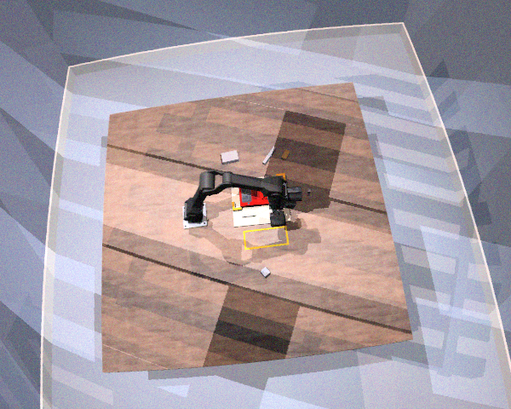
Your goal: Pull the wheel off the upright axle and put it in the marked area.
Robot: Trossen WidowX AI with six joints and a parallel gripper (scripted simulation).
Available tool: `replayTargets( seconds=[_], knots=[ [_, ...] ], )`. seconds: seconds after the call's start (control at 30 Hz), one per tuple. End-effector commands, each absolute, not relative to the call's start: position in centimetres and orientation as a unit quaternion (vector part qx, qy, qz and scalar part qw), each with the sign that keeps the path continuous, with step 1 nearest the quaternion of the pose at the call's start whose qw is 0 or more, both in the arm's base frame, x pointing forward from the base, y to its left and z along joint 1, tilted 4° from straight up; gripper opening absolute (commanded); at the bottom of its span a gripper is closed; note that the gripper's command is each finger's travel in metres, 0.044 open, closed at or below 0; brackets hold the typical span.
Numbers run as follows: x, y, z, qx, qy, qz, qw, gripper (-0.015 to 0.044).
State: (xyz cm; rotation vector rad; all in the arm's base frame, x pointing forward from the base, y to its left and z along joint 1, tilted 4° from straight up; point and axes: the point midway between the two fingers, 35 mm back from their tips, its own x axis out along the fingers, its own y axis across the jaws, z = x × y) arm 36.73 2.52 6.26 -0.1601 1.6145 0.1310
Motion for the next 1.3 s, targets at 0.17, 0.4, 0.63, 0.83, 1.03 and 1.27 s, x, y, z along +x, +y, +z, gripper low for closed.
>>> replayTargets(
  seconds=[0.17,0.4,0.63,0.83,1.03,1.27],
  knots=[
    [36.9,2.5,7.0,-0.07,0.718,0.057,0.691,0.0],
    [36.9,2.5,7.2,-0.07,0.718,0.057,0.691,0.0],
    [36.9,2.5,7.5,-0.07,0.718,0.057,0.691,0.0],
    [36.9,2.6,7.7,-0.07,0.718,0.057,0.691,0.0],
    [36.9,2.6,7.8,-0.07,0.718,0.057,0.691,0.0],
    [36.9,2.6,8.1,-0.069,0.718,0.057,0.691,0.0]
  ],
)
